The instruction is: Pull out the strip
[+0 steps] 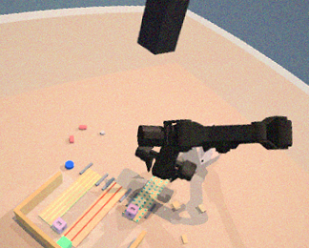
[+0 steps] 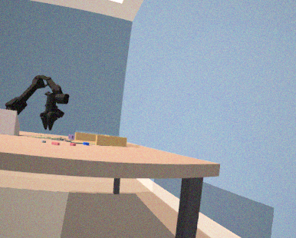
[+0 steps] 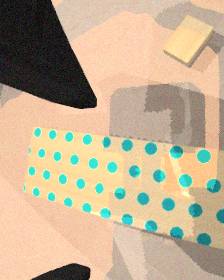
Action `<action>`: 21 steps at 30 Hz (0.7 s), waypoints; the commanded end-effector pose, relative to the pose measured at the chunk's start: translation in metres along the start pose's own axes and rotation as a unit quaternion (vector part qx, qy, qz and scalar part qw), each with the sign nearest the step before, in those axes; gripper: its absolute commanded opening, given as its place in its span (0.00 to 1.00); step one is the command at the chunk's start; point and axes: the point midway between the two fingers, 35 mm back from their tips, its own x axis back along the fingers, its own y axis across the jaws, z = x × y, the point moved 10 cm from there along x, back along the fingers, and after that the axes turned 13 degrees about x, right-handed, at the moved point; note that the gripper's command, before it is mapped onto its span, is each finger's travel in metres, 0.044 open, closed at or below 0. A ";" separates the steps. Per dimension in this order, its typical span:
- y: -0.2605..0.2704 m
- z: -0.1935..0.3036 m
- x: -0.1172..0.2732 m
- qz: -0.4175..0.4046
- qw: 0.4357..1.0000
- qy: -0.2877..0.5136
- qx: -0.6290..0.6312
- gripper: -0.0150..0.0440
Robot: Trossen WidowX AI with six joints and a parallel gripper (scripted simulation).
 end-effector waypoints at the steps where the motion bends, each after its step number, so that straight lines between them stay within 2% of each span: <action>1: -0.005 -0.014 0.002 -0.001 1.000 -0.002 -0.001 1.00; 21: -0.032 -0.085 0.011 0.000 1.000 -0.003 0.000 1.00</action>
